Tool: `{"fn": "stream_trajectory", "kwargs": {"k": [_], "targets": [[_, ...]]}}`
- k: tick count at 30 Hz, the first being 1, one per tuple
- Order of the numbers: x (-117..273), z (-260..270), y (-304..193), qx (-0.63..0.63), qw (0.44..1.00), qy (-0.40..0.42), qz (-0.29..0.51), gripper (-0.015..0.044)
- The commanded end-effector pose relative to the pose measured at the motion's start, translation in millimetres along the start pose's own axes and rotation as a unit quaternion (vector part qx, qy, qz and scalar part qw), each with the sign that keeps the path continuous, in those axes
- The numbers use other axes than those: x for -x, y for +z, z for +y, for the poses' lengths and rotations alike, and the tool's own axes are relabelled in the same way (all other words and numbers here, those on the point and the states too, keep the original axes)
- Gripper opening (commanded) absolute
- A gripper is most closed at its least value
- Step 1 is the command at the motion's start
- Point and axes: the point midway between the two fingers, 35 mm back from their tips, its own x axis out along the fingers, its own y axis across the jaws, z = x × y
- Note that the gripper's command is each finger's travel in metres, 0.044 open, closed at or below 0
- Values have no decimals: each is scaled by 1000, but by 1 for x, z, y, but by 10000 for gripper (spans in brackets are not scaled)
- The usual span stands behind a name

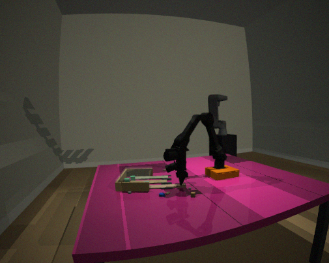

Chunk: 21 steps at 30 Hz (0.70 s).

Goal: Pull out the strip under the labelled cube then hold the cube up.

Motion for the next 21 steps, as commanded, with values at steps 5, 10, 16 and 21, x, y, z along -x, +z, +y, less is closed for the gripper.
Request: {"fn": "stream_trajectory", "kwargs": {"k": [5, 10, 16, 21], "targets": [[-4, -1, -19, -1, 1000, -3, 12, 0], [-4, -1, -26, -1, 1000, -3, 12, 0], [-4, -1, -35, -1, 1000, -3, 13, 0], [-4, 0, -43, -1, 1000, -3, 13, 0]]}}
